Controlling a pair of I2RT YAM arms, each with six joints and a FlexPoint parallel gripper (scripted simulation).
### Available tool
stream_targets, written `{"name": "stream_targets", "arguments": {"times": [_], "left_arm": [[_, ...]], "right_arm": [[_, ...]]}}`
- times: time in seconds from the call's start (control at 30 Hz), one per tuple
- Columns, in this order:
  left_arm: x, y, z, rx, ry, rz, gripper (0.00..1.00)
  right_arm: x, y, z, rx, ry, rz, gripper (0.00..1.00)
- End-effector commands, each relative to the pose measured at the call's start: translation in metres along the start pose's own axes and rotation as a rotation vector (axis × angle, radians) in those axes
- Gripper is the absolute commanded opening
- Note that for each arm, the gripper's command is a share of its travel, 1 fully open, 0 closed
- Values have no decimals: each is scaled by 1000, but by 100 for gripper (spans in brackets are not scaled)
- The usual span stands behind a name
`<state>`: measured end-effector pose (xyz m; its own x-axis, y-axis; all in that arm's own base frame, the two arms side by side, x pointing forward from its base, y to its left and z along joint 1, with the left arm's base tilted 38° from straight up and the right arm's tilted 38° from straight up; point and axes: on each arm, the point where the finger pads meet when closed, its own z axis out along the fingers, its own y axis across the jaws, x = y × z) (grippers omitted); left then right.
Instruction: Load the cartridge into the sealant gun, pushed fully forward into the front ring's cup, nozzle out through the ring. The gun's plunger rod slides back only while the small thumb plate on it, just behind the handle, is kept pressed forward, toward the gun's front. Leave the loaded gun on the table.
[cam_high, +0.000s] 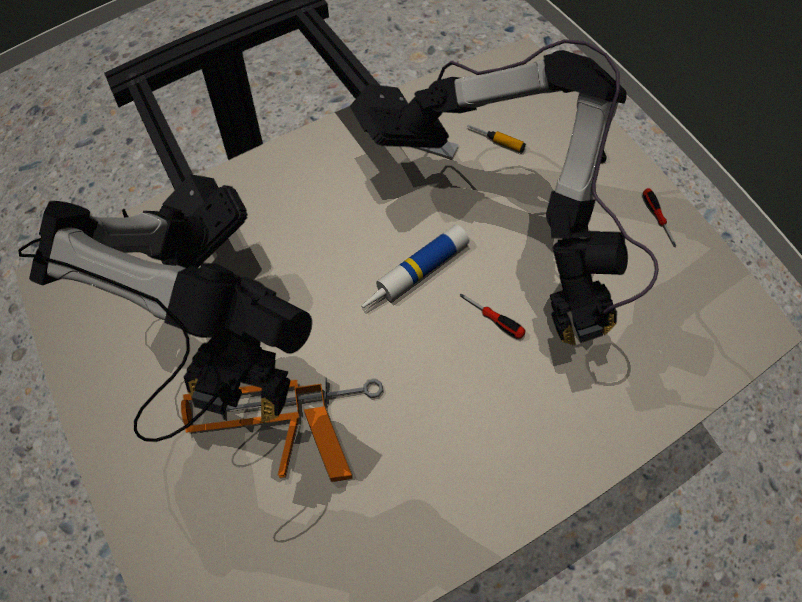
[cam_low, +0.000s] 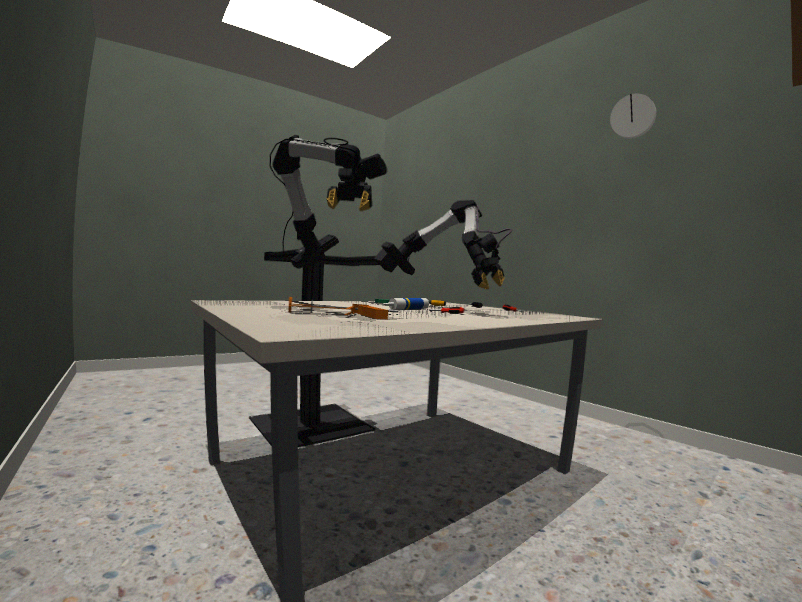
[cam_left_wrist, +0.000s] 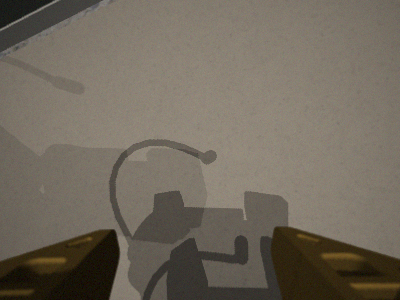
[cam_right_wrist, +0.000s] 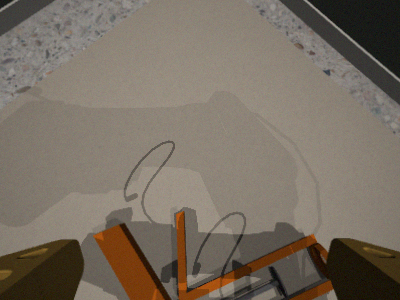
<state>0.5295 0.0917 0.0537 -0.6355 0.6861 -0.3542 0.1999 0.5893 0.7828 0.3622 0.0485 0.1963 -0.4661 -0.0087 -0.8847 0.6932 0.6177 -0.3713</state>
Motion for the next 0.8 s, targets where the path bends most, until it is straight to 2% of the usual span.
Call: {"name": "stream_targets", "arguments": {"times": [0.0, 0.13, 0.27, 0.4, 0.77], "left_arm": [[-5, 3, -2, -7, -13, -4, 62], [-5, 3, -2, -7, -13, -4, 62], [-15, -29, 2, 67, -19, -46, 62], [-15, -37, 2, 92, -14, -106, 62], [-28, -84, 5, 215, 27, -388, 62]], "right_arm": [[-3, 1, -3, -9, -6, 11, 91], [-3, 1, -3, -9, -6, 11, 91], [14, 5, 11, 12, 35, -22, 91], [19, 9, 14, 4, 51, -27, 91], [56, 24, 34, -9, 136, -84, 91]]}}
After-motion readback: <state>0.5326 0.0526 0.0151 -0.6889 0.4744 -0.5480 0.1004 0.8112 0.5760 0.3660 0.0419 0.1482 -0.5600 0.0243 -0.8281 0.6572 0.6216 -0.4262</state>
